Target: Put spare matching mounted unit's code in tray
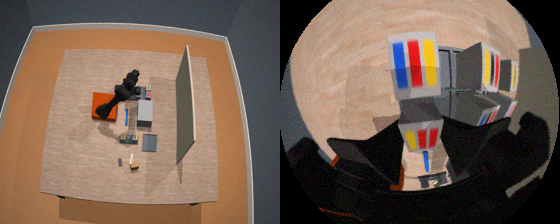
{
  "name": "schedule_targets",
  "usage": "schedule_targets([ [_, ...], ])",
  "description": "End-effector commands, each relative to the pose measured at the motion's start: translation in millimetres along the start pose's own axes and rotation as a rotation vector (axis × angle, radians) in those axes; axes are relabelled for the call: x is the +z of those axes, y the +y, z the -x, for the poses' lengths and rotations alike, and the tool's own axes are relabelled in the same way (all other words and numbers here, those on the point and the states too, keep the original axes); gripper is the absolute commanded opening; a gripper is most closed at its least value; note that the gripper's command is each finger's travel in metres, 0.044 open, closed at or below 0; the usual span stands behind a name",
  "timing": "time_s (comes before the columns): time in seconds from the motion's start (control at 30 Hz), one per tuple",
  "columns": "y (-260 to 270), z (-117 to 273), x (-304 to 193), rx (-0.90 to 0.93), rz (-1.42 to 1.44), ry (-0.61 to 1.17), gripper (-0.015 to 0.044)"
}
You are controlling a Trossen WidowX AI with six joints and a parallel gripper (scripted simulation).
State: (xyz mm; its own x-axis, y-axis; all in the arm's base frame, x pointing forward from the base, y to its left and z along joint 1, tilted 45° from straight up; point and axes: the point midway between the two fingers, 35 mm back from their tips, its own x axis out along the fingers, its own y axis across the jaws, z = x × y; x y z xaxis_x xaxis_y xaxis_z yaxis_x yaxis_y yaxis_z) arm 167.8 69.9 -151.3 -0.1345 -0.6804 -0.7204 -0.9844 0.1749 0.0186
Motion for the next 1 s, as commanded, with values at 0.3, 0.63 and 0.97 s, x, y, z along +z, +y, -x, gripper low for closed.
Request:
schedule_targets([
  [0.3, -0.1, 0.2, 0.2, 0.000, 0.000, 0.000, 0.0000],
  [0.63, -1.2, 11.4, 1.4, 0.000, 0.001, -0.001, 0.0000],
  [0.97, 0.0, 79.7, 0.3, -0.001, 0.005, -0.001, 0.0000],
])
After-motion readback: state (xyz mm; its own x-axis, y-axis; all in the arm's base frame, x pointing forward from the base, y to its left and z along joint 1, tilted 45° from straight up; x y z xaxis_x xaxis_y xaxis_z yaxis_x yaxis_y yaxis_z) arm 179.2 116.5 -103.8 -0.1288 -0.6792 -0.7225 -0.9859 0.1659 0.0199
